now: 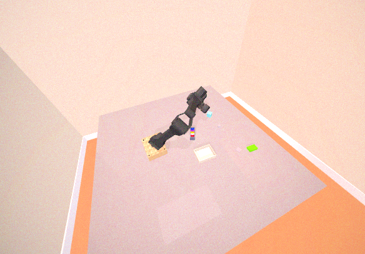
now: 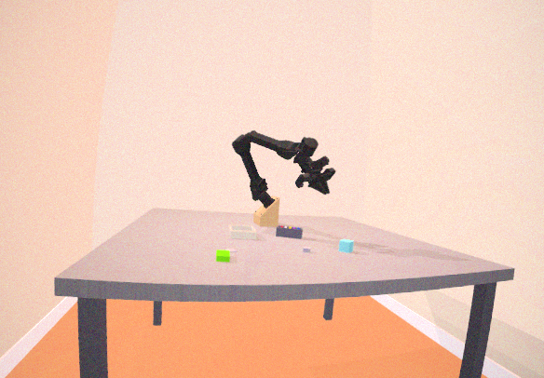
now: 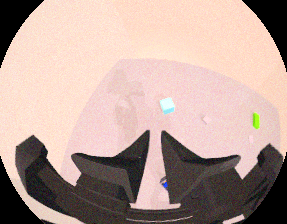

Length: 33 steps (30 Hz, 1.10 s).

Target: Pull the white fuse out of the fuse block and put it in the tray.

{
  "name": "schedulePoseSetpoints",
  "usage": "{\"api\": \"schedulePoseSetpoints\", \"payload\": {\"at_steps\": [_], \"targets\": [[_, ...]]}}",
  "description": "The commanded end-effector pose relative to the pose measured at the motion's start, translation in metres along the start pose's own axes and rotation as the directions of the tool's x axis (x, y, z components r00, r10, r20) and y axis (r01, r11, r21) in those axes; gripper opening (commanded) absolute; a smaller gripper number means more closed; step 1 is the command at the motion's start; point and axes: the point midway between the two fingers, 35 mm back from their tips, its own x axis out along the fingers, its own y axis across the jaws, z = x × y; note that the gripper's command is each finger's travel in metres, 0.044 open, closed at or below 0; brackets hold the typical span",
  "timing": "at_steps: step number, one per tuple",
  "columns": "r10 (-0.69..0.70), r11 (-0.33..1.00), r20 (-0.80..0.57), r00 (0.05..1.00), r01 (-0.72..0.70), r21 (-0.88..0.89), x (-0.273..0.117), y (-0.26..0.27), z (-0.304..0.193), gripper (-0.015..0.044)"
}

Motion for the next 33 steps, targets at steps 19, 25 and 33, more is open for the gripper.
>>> {"api": "schedulePoseSetpoints", "payload": {"at_steps": [19,25,33], "targets": [[-0.231,0.654,-0.652,0.722,0.611,0.445,-0.026,-0.078,-0.176,0.0065],[-0.231,0.654,-0.652,0.722,0.611,0.445,-0.025,-0.079,-0.177,0.0065],[-0.230,0.654,-0.652,0.722,0.611,0.446,-0.019,-0.081,-0.182,0.0065]]}}
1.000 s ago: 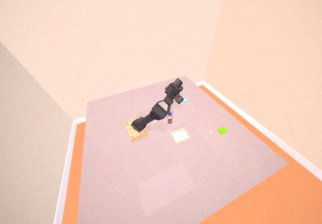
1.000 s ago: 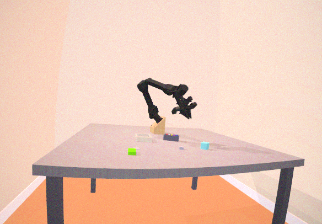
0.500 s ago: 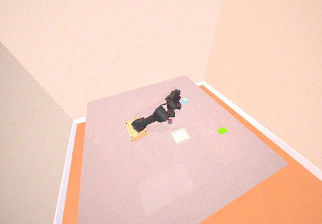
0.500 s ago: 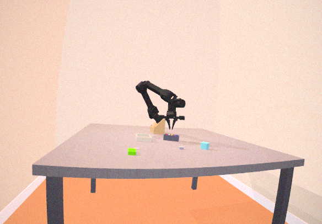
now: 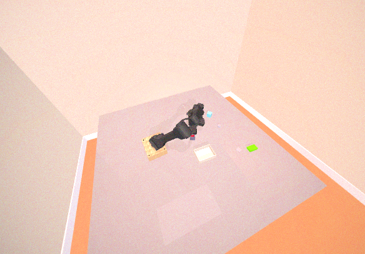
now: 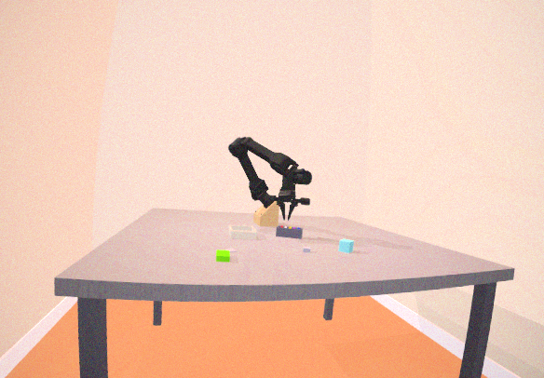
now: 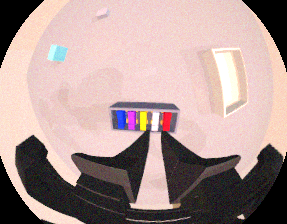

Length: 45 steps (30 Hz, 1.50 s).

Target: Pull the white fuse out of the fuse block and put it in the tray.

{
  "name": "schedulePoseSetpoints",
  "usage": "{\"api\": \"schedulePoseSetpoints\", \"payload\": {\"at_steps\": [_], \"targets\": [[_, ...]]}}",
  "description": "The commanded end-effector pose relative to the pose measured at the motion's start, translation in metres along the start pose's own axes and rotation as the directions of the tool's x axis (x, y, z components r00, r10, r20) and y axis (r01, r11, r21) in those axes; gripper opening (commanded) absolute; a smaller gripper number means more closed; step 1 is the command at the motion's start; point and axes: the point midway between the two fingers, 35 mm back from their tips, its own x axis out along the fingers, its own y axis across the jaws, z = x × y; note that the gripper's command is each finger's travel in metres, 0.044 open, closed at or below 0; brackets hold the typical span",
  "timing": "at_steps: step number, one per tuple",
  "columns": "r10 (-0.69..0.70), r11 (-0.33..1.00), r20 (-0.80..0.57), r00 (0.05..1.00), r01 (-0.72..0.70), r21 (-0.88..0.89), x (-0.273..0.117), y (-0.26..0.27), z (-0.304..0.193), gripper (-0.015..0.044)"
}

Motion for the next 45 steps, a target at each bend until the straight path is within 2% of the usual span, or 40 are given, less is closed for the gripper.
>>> {"api": "schedulePoseSetpoints", "payload": {"at_steps": [1,45], "targets": [[-0.003,1.000,0.001,1.000,0.003,-0.005,0.004,-0.001,0.000,0.0065],[-0.005,1.000,0.002,1.000,0.005,-0.005,0.035,-0.001,0.001,0.0065]]}}
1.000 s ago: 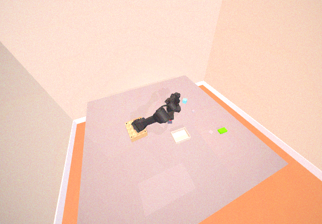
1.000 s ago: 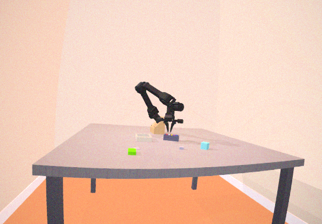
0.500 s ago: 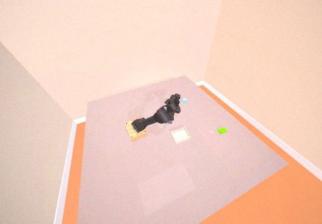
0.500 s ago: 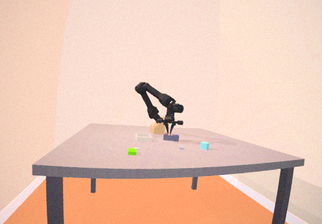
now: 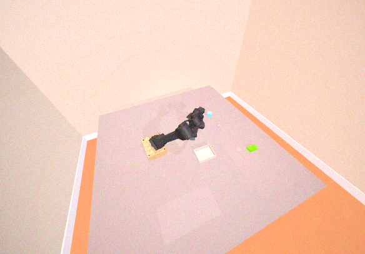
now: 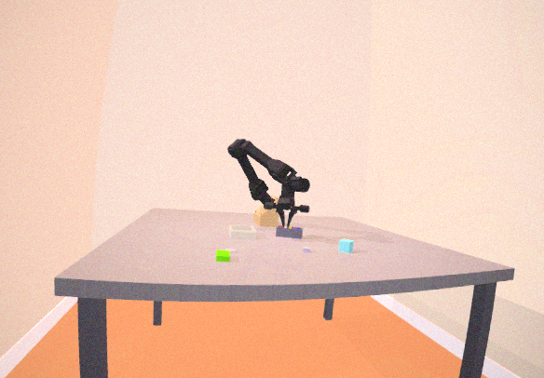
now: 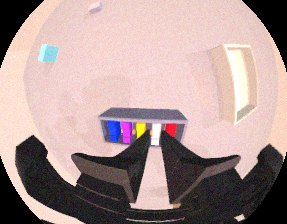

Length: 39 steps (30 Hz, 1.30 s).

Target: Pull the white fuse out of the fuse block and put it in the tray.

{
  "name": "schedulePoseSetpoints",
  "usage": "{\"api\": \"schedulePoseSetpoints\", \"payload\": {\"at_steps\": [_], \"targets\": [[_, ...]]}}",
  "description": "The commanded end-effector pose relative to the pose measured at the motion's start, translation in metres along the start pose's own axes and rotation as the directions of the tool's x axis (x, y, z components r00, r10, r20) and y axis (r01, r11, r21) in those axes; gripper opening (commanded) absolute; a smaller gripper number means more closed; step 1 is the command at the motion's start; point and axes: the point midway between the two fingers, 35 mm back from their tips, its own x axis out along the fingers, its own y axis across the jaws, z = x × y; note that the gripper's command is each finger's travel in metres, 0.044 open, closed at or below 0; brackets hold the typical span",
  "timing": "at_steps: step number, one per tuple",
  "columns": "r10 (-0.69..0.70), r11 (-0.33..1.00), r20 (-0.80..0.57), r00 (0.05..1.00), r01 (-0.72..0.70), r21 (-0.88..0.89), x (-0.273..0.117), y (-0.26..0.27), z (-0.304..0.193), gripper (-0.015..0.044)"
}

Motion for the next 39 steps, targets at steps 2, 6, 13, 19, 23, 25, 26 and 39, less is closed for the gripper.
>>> {"api": "schedulePoseSetpoints", "payload": {"at_steps": [2,6,13,19,23,25,26,39], "targets": [[-0.007,1.000,-0.002,1.000,0.007,-0.011,0.0040,-0.0005,-0.0017,0.0065],[-0.007,1.000,-0.002,1.000,0.007,-0.011,0.0040,-0.0005,-0.0017,0.0065],[-0.003,1.000,-0.003,1.000,0.003,-0.003,0.0028,-0.0005,-0.0012,0.0025],[-0.003,1.000,-0.003,1.000,0.003,-0.003,0.0028,-0.0005,-0.0012,0.0000],[-0.003,1.000,-0.003,1.000,0.003,-0.003,0.0021,-0.0005,-0.0012,0.0000],[-0.003,1.000,-0.003,1.000,0.003,-0.003,0.0011,-0.0004,-0.0011,0.0000],[-0.003,1.000,-0.003,1.000,0.003,-0.003,0.0006,-0.0003,-0.0011,0.0000],[-0.003,1.000,-0.003,1.000,0.003,-0.005,-0.0057,0.0001,-0.0010,0.0000]]}}
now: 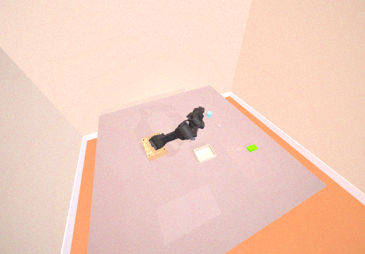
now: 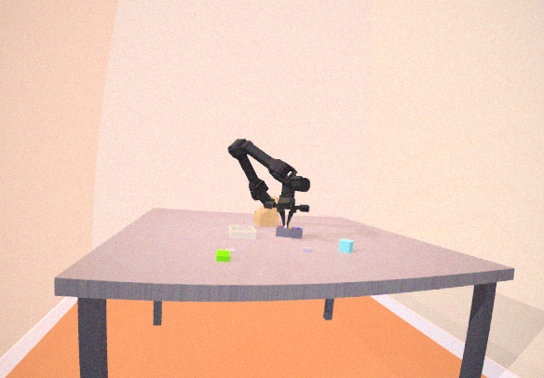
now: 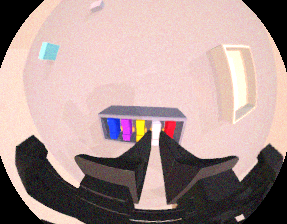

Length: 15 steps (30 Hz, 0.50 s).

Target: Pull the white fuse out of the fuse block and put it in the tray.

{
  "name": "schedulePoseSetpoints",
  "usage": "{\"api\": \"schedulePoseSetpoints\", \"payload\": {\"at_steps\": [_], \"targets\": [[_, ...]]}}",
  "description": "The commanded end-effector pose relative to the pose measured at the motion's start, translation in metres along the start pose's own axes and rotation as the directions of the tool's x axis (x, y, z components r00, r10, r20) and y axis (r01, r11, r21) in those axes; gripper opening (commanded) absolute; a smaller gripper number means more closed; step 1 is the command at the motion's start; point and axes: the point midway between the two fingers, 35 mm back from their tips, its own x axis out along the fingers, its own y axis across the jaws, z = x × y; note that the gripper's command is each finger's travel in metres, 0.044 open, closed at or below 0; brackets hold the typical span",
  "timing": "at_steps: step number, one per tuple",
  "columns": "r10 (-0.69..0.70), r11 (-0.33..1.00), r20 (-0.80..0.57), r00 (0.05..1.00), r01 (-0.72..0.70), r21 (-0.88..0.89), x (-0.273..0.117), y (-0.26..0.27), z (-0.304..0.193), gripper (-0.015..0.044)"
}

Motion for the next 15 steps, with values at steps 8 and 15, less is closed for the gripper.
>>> {"api": "schedulePoseSetpoints", "payload": {"at_steps": [8,15], "targets": [[0.005,1.000,0.002,1.000,-0.005,0.007,-0.0070,0.0006,0.0009,0.0000],[0.005,1.000,0.002,1.000,-0.005,0.006,-0.0104,0.0007,0.0009,0.0000]]}}
